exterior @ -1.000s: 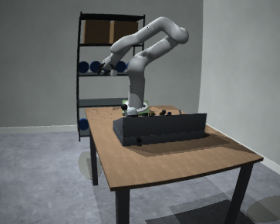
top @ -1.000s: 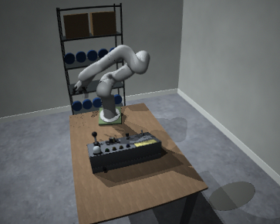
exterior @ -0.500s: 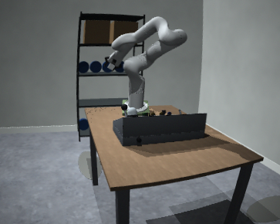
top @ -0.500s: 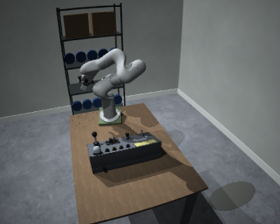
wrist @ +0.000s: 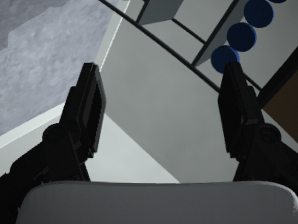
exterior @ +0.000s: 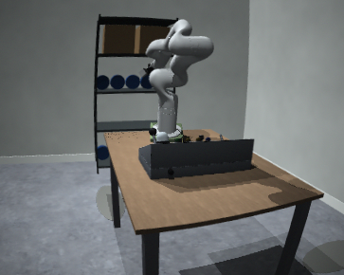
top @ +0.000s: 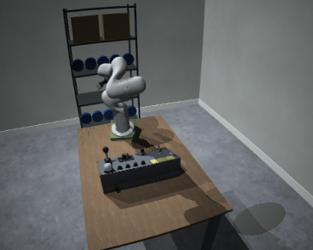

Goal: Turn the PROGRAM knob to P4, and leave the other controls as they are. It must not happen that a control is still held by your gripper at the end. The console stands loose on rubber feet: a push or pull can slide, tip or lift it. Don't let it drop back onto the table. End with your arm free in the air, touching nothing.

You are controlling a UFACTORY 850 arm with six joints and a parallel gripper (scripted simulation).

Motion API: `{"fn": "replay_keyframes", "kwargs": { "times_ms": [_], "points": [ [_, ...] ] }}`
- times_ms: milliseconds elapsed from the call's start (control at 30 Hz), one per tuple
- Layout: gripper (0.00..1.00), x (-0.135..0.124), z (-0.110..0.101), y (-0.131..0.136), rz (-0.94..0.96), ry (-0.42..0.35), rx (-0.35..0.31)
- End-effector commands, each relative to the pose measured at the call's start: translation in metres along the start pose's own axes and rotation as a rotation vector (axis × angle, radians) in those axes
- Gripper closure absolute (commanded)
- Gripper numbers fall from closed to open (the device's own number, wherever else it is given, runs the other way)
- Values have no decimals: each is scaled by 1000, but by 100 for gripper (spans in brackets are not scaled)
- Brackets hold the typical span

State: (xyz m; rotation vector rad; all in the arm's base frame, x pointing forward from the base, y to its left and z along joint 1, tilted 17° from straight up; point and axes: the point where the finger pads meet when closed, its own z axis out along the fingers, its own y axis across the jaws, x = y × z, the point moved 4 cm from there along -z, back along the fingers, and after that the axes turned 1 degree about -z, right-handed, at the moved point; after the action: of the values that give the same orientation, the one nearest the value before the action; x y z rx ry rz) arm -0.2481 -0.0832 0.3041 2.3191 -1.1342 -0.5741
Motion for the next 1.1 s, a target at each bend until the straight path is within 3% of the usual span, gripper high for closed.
{"fn": "replay_keyframes", "kwargs": {
  "times_ms": [0, 100, 200, 267, 300, 333, 433, 500, 533, 567, 600, 667, 767, 833, 867, 900, 1000, 1067],
  "points": [
    [24, -57, -9, -18, 245, -128, 40],
    [24, -57, -9, -18, 269, -140, 44],
    [24, -95, -20, -40, 481, -241, 54],
    [24, -95, -20, -40, 489, -245, 55],
    [24, -113, -27, -52, 599, -299, 58],
    [24, -113, -27, -52, 599, -299, 58],
    [24, -144, -45, -81, 792, -394, 55],
    [24, -144, -45, -81, 792, -394, 55],
    [24, -157, -54, -97, 924, -463, 53],
    [24, -157, -54, -97, 924, -463, 53],
    [24, -169, -65, -113, 1005, -505, 45],
    [24, -169, -65, -113, 1031, -519, 46],
    [24, -188, -89, -147, 1230, -627, 27],
    [24, -188, -89, -147, 1240, -633, 27],
    [24, -195, -102, -164, 1343, -691, 14],
    [24, -195, -102, -164, 1343, -691, 14],
    [24, -202, -128, -200, 1529, -800, -18],
    [24, -202, -128, -200, 1529, -800, -18]
  ]
}}
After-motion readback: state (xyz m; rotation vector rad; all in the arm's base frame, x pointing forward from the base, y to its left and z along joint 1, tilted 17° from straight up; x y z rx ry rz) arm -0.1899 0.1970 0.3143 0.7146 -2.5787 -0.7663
